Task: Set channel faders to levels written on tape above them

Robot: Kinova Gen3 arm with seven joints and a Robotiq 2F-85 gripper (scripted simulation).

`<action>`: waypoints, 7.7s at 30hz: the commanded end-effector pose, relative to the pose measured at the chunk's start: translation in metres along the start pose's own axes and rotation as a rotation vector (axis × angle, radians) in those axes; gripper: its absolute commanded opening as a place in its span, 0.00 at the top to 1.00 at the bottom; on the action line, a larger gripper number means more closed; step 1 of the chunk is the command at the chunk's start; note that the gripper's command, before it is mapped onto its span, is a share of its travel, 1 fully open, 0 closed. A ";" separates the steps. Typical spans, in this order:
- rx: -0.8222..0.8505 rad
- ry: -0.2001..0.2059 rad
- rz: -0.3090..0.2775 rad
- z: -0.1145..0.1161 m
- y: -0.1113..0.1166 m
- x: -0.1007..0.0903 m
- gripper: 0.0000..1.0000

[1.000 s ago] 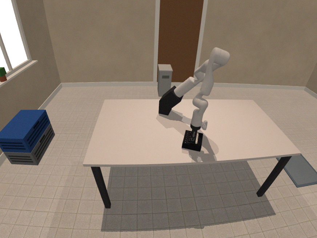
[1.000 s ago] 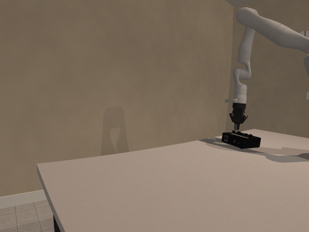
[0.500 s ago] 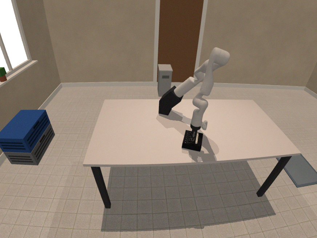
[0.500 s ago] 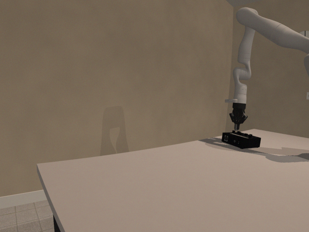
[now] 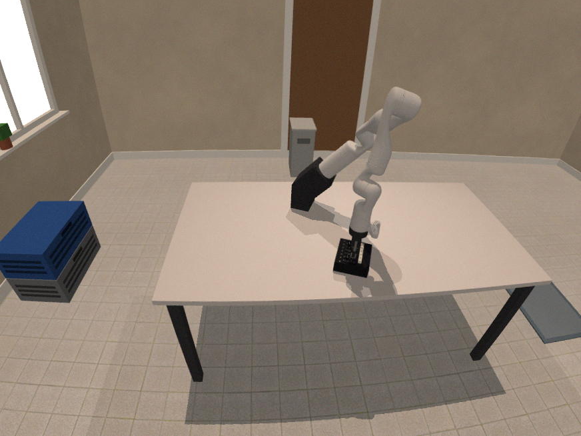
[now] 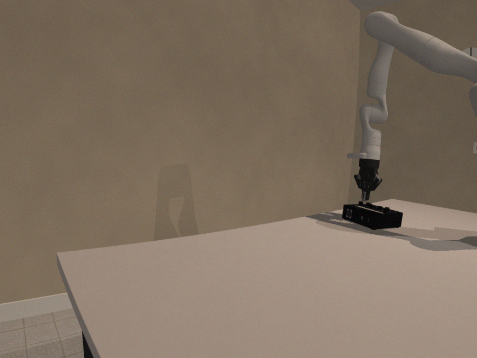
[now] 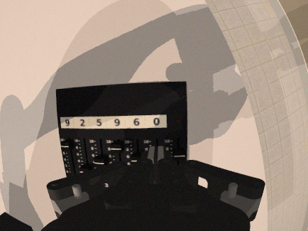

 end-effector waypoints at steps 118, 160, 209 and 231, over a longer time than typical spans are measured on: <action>0.000 -0.002 0.000 0.002 -0.012 0.011 1.00; 0.000 -0.002 0.000 0.003 -0.019 0.011 1.00; 0.000 -0.002 0.000 0.003 -0.015 0.011 1.00; 0.000 -0.002 0.000 0.003 -0.015 -0.017 1.00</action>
Point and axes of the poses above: the point where the finger pads meet when closed, its own x axis out along the fingers, its own z axis across the jaws, y = z × x, the point moved 10 cm from there along -x, back along the fingers, and after that the axes turned 8 degrees about x, right-handed, at the moved point
